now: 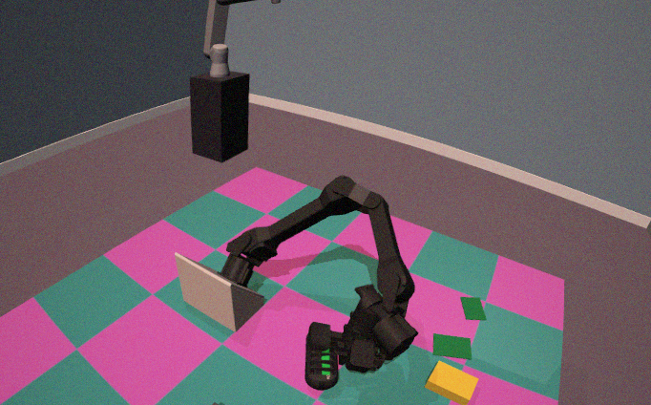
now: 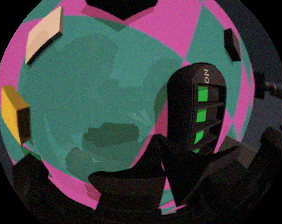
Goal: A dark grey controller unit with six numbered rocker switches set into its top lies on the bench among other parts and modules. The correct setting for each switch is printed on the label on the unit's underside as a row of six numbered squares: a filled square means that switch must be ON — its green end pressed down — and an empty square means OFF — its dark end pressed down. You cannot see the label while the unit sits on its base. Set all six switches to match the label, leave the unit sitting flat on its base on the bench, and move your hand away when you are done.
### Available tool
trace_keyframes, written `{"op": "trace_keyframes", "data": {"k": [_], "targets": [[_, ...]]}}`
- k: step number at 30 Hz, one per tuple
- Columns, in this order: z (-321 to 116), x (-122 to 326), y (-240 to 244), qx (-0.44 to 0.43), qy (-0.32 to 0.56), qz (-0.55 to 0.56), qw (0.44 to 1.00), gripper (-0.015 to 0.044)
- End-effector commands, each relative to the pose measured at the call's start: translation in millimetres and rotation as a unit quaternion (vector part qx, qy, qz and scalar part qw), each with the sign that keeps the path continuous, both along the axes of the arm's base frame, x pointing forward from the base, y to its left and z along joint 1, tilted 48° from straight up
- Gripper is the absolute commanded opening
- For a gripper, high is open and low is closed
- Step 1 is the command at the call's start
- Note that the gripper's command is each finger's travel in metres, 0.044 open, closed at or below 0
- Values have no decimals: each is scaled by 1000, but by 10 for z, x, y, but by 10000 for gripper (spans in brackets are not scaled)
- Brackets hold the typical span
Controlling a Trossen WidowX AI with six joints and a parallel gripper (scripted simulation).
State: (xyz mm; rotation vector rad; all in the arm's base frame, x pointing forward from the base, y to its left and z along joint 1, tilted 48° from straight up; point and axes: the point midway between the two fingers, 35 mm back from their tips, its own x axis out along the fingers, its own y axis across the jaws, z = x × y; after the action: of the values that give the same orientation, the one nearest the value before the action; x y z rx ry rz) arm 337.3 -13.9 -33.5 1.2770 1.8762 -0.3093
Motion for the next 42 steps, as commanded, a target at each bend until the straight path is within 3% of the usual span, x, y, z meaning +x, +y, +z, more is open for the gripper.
{"op": "trace_keyframes", "data": {"k": [1, 30, 36, 42], "targets": [[-11, -28, 3, 2, 2, -2, 1000, 0], [-130, -291, -93, 2, 3, -2, 1000, 0], [308, -20, -332, 1, 2, -2, 1000, 0], [320, -27, -346, 1, 3, -2, 1000, 0]]}}
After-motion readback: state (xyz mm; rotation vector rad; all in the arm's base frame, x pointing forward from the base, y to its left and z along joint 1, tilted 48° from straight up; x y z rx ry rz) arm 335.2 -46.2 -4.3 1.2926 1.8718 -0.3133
